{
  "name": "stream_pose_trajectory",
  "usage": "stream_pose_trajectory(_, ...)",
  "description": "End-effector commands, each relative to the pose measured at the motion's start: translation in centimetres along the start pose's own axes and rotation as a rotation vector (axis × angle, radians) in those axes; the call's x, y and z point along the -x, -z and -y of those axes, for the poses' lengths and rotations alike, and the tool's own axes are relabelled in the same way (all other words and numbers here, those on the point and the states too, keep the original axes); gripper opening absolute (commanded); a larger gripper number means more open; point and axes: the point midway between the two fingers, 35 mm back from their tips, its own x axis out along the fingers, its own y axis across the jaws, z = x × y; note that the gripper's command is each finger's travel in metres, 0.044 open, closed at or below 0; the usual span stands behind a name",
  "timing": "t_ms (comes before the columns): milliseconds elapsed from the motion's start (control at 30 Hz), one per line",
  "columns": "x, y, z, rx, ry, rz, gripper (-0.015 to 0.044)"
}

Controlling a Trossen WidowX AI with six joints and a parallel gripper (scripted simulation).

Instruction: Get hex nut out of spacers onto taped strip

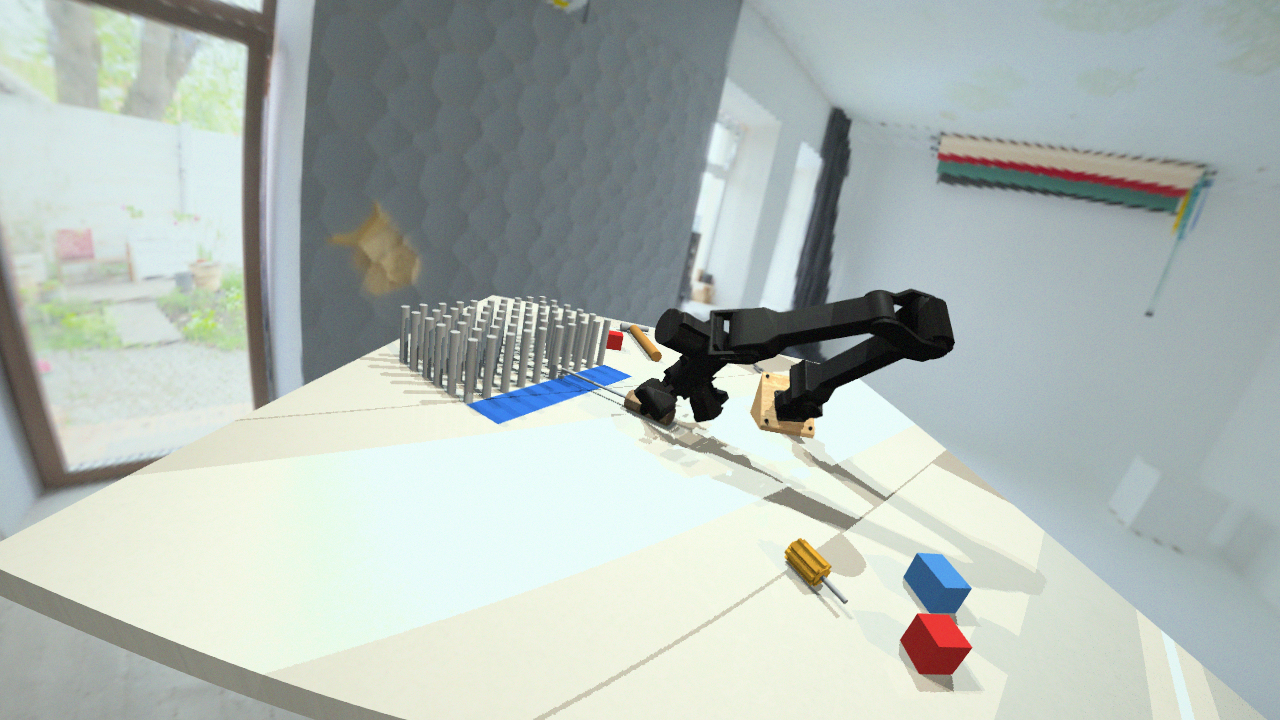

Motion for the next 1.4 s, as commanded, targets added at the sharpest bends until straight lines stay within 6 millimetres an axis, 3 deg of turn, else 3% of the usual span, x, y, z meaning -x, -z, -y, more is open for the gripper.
stream_pose_trajectory(0,0.1,-0.1,-0.1,-0.005,-0.004,-0.005,0.0)
stream_pose_trajectory(567,0.6,-0.8,-0.1,-0.005,-0.004,-0.004,0.0)
stream_pose_trajectory(1367,1.8,0.3,0.0,-0.001,-0.001,-0.005,0.0)
